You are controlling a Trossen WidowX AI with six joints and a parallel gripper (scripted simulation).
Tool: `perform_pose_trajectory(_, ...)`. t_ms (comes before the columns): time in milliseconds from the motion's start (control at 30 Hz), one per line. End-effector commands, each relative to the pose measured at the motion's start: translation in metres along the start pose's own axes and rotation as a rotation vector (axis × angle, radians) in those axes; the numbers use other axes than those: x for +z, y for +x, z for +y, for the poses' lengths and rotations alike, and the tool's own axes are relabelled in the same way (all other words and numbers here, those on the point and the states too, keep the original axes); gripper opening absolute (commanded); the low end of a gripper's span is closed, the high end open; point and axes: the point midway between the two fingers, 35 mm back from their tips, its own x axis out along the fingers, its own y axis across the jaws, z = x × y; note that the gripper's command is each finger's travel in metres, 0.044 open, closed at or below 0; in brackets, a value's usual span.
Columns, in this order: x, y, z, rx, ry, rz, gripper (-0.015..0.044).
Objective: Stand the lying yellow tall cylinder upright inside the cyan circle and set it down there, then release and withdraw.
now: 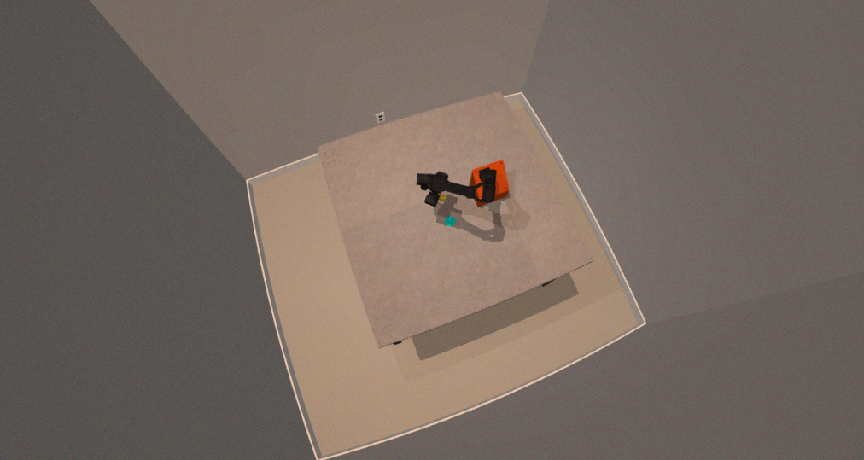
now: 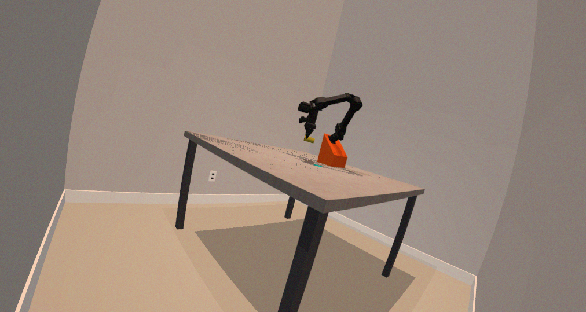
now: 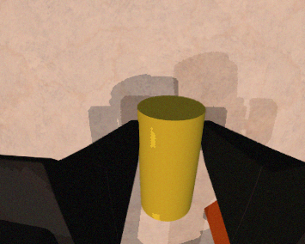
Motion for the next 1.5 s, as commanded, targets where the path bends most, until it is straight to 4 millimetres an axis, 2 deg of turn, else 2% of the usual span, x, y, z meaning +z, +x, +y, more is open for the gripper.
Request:
perform_pose_trajectory(0,-0.012,-0.002,0.010,0.006,-0.043,0.002,0.0105)
perform_pose_trajectory(567,-0.059,-0.003,0.038,0.019,-0.196,0.014,0.0105)
perform_pose_trajectory(1133,-0.108,-0.002,0.055,0.039,-0.348,0.035,0.0105)
perform_pose_trajectory(1467,-0.110,0.003,0.053,-0.001,-0.358,0.015,0.0105)
